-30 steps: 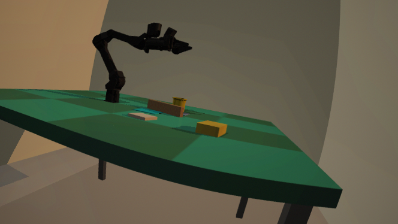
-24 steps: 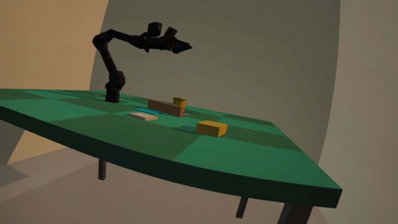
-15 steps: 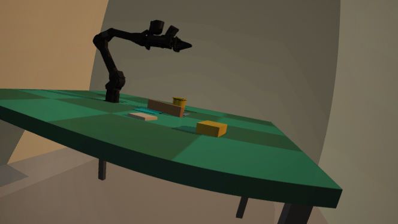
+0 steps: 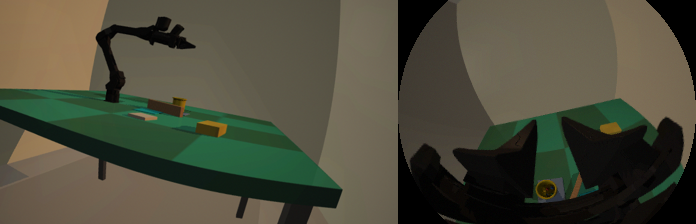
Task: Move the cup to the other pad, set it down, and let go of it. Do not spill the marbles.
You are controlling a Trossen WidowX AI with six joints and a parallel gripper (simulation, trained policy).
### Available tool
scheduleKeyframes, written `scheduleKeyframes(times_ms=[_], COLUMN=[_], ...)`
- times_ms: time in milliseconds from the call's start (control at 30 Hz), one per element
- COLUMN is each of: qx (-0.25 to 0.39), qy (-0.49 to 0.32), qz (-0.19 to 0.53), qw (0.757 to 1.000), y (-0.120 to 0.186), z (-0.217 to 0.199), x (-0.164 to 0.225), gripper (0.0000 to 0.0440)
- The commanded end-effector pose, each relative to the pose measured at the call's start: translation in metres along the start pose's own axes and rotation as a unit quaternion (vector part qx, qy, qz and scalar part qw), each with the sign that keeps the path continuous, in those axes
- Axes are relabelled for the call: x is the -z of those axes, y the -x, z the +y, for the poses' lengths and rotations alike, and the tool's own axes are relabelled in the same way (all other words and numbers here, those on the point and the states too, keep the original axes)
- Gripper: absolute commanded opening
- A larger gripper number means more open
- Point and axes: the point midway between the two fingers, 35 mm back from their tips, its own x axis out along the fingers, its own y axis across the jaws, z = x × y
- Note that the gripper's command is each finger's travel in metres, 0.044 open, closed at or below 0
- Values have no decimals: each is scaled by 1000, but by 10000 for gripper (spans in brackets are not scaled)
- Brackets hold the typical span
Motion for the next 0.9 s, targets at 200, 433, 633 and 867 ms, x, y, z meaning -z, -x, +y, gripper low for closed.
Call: scheduleKeyframes(times_ms=[200,433,633,867], qx=[1,5,11,22], qy=[-50,-89,-124,-166], qz=[52,93,128,171], qw=[997,992,984,971], y=[-10,-17,-21,-25], z=[9,16,22,29], x=[2,4,7,11], gripper=[132,132,138,145])
